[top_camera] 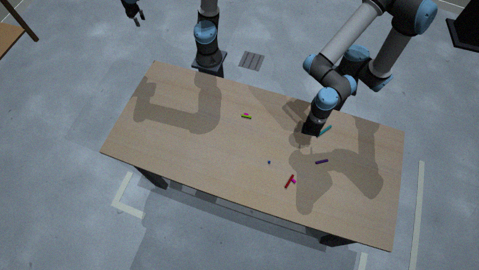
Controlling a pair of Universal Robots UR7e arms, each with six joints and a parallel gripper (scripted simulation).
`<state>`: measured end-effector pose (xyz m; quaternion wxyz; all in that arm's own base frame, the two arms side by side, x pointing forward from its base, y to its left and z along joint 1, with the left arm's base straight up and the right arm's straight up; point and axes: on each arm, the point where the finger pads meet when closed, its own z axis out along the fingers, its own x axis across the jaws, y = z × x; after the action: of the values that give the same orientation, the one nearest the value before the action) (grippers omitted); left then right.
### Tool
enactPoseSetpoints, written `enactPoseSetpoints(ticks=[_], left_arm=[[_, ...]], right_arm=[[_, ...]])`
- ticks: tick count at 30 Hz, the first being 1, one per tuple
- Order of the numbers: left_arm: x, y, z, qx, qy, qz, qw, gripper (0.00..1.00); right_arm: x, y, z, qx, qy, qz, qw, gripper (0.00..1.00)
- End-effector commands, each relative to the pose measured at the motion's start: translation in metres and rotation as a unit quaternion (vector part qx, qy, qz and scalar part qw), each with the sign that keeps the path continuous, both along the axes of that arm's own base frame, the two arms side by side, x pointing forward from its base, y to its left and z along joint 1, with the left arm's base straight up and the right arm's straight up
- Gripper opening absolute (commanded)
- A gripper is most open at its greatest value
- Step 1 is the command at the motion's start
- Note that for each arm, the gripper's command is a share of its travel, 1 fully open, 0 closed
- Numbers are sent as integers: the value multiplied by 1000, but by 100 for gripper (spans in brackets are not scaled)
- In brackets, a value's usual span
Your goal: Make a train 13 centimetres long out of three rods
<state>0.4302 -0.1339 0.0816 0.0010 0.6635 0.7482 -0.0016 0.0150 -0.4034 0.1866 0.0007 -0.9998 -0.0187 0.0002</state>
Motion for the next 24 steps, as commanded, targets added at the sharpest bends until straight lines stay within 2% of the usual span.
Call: enactPoseSetpoints(ticks=[1, 8, 15, 17, 24], left_arm=[[3, -19, 1, 1, -1, 30, 1000, 100], [7, -87, 1, 1, -1, 124, 992, 100], [3, -157, 1, 1, 0, 220, 975, 100], [3, -157, 1, 1, 0, 220, 975, 100], [-5, -210, 0, 1, 0, 289, 957, 100]], right_arm=[[0, 0, 0, -1, 0, 0, 1000, 100], [0, 0, 0, -1, 0, 0, 1000, 100], [0, 0, 0, -1, 0, 0, 1000, 100], [0, 0, 0, -1, 0, 0, 1000, 100], [0, 0, 0, -1, 0, 0, 1000, 100]])
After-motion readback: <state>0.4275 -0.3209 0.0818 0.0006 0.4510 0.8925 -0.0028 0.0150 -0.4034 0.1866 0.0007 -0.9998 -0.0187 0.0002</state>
